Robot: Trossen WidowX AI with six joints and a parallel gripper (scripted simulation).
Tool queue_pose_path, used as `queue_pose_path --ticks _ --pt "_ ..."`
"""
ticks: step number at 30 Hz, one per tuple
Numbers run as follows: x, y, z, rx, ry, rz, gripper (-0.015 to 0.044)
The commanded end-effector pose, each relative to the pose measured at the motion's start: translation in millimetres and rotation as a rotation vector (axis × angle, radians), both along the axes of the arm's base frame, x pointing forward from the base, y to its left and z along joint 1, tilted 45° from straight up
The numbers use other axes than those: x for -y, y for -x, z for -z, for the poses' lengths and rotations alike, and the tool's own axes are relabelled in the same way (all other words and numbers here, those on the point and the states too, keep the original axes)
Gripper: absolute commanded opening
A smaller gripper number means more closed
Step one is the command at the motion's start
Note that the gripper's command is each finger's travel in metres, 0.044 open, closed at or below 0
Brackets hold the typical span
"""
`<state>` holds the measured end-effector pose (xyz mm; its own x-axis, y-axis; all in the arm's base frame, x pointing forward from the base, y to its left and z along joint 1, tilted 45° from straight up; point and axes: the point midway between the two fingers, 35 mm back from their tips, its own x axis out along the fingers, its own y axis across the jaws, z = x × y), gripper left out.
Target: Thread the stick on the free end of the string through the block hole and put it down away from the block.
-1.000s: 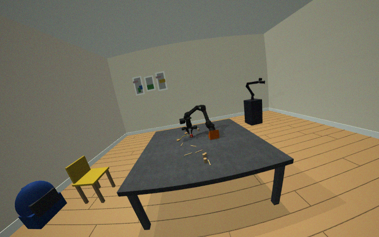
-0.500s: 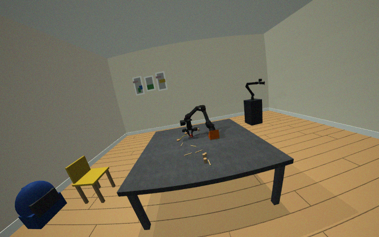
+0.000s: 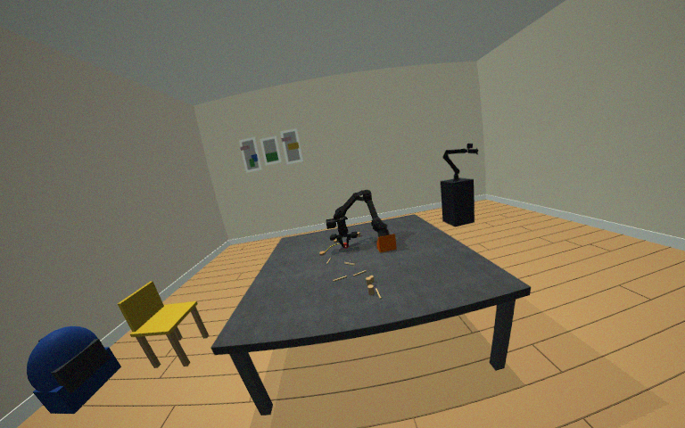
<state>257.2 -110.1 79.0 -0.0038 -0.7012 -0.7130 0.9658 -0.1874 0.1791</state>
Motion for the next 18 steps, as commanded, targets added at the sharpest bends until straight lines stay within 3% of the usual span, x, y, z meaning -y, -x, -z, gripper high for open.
queue_pose_path --ticks 1,3,8,18 --pt "0.5 1.8 1.5 -0.009 0.003 -0.004 0.0124" --pt "0.5 1.8 1.5 -0.009 0.003 -0.004 0.0124" --pt "0.1 0.4 0.4 -0.001 0.000 0.000 0.0000" --pt "0.2 0.5 1.6 -0.007 0.022 0.004 0.0000"
